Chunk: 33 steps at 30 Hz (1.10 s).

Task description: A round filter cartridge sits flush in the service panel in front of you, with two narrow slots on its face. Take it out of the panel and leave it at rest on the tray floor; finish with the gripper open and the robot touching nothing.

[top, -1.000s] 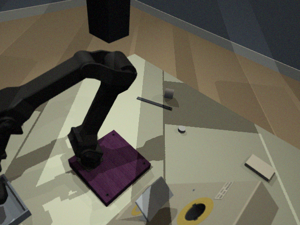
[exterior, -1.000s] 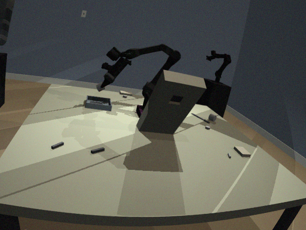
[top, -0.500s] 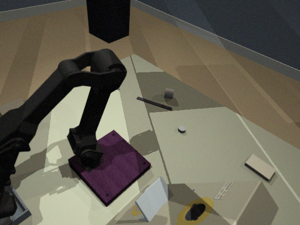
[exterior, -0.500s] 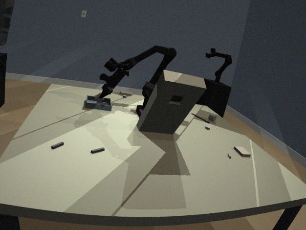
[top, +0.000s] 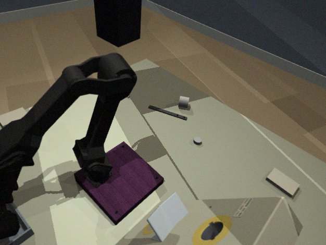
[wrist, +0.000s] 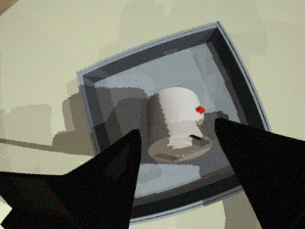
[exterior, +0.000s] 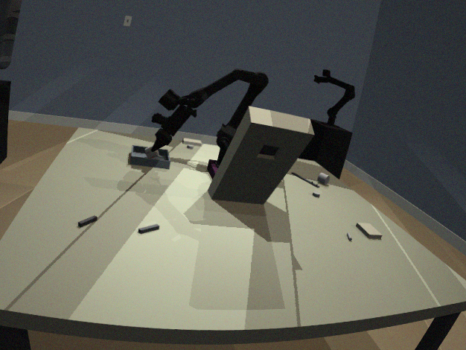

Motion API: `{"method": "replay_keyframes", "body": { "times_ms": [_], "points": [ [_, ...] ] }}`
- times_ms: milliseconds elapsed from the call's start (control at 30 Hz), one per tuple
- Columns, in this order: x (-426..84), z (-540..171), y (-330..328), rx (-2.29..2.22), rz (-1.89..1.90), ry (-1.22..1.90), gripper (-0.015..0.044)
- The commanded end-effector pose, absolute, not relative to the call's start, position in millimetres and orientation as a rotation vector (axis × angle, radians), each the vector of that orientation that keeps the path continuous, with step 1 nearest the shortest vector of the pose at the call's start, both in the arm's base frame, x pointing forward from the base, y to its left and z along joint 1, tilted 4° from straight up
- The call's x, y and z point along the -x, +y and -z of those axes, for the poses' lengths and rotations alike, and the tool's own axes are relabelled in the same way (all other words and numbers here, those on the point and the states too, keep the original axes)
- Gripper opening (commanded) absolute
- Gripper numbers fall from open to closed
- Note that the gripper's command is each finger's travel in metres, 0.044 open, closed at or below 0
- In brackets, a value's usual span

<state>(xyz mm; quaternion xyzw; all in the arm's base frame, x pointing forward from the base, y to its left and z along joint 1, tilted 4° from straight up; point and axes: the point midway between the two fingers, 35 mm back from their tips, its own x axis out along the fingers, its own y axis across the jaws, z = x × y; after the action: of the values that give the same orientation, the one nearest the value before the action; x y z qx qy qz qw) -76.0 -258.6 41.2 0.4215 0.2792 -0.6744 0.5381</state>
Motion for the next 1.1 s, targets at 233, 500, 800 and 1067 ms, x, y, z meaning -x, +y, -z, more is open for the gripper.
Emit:
{"method": "replay_keyframes", "body": {
  "times_ms": [233, 500, 800, 1067],
  "points": [
    [77, -50, -260, -1.002, 1.605, 0.664, 0.044],
    [81, -111, -257, -1.002, 1.605, 0.665, 0.044],
    [82, -101, -261, -0.992, 1.614, 0.659, 0.044],
    [82, -101, -261, -0.992, 1.614, 0.659, 0.044]
  ]
}}
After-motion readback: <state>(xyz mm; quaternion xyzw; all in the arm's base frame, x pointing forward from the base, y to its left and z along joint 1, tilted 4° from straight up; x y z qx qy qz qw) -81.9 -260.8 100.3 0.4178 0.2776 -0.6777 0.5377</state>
